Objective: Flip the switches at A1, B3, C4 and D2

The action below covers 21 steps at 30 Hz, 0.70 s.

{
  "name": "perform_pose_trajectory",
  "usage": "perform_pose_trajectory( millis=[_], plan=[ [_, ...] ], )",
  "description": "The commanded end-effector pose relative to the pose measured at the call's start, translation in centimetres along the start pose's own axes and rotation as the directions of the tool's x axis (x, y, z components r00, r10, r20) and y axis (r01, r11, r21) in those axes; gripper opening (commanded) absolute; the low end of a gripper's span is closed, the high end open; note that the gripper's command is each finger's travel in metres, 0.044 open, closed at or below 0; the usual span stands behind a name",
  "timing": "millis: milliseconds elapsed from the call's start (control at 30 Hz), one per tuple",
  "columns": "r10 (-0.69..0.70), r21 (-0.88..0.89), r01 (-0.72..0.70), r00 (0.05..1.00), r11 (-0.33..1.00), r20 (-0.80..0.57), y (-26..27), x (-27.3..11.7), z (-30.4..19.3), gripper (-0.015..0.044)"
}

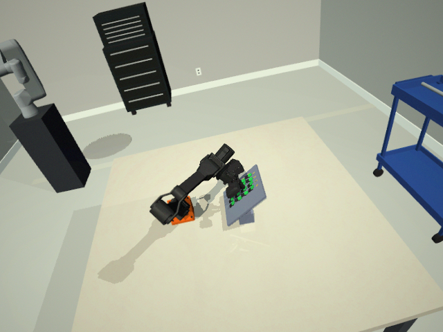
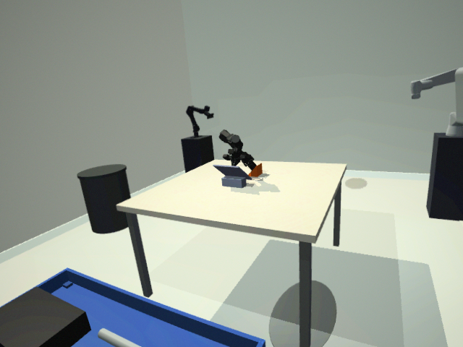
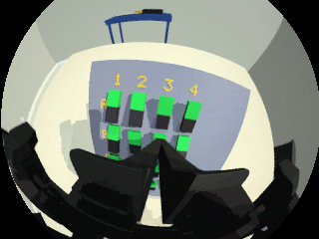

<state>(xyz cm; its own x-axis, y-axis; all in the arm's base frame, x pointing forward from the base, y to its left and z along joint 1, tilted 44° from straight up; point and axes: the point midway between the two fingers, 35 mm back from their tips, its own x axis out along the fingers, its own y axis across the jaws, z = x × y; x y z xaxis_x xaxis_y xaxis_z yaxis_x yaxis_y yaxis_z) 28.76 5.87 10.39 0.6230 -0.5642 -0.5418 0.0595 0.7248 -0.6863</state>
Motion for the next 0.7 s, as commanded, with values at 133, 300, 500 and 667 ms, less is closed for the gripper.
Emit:
perform_pose_trajectory(
  millis=[133, 300, 500, 667],
  plan=[
    [0.003, -0.003, -0.003, 1.000, 1.000, 0.000, 0.1, 0.1, 0.0, 0.0000],
    [0.003, -0.003, -0.003, 1.000, 1.000, 0.000, 0.1, 0.2, 0.0, 0.0000],
    [0.001, 0.000, -0.001, 1.000, 1.000, -0.001, 0.0, 0.0, 0.0, 0.0000],
    [0.007, -0.004, -0.007, 1.000, 1.000, 0.017, 0.2, -5.3, -0.2, 0.0000]
  ],
)
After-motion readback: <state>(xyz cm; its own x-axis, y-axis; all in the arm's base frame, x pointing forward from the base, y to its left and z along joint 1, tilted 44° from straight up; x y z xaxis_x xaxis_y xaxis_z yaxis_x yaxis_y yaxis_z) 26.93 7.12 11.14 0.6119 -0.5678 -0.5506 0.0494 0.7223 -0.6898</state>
